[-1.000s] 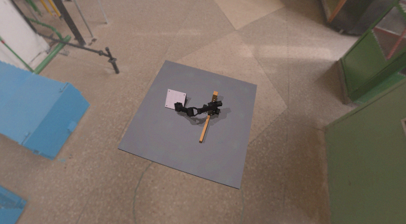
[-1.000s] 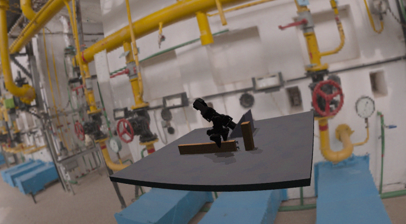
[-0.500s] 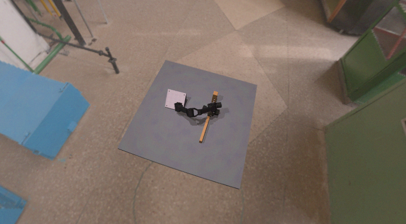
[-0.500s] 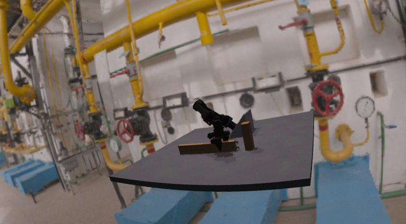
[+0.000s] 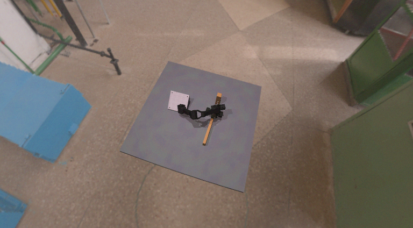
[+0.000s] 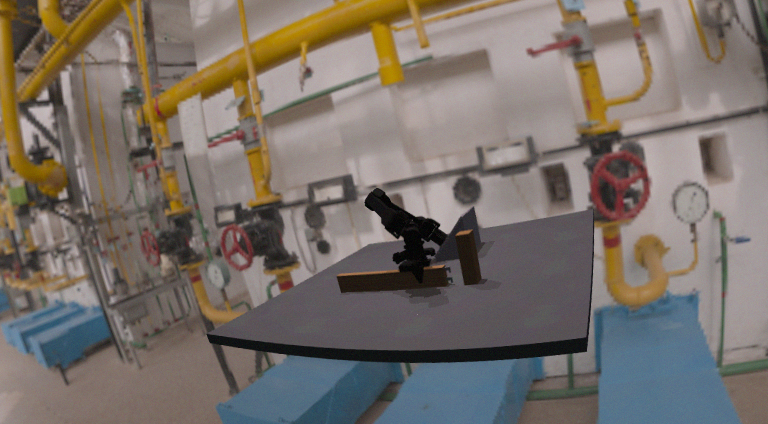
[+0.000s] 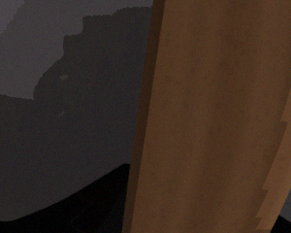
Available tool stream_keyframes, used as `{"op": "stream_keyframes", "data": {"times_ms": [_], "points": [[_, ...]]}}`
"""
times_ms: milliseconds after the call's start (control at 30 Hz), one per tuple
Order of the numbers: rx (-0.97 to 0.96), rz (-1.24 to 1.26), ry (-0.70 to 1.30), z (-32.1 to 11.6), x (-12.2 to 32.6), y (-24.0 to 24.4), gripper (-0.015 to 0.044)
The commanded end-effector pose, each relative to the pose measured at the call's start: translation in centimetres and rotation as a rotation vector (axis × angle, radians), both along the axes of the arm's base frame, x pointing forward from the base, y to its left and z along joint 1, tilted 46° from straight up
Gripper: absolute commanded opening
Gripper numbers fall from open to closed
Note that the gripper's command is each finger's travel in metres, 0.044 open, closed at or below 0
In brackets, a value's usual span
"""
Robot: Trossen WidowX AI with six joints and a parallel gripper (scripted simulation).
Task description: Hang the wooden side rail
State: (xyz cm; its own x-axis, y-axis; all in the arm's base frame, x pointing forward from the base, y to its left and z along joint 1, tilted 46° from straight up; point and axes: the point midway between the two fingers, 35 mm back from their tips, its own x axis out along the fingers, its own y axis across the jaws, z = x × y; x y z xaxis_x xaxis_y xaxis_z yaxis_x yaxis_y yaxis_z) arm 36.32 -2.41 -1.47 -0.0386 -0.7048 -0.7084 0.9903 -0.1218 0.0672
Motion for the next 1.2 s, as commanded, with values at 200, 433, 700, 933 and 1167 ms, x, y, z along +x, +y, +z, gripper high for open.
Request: {"op": "stream_keyframes", "data": {"times_ms": [200, 433, 700, 933, 1167], "points": [[-0.005, 0.005, 0.003, 0.03, 0.01, -0.06, 0.0], [0.0, 0.0, 0.0, 0.0, 0.01, -0.01, 0.0], [0.0, 0.0, 0.0, 0.0, 0.01, -0.01, 0.0], [-0.005, 0.005, 0.003, 0.07, 0.01, 0.07, 0.0], [-0.005, 0.005, 0.003, 0.15, 0.01, 0.15, 0.0]]}}
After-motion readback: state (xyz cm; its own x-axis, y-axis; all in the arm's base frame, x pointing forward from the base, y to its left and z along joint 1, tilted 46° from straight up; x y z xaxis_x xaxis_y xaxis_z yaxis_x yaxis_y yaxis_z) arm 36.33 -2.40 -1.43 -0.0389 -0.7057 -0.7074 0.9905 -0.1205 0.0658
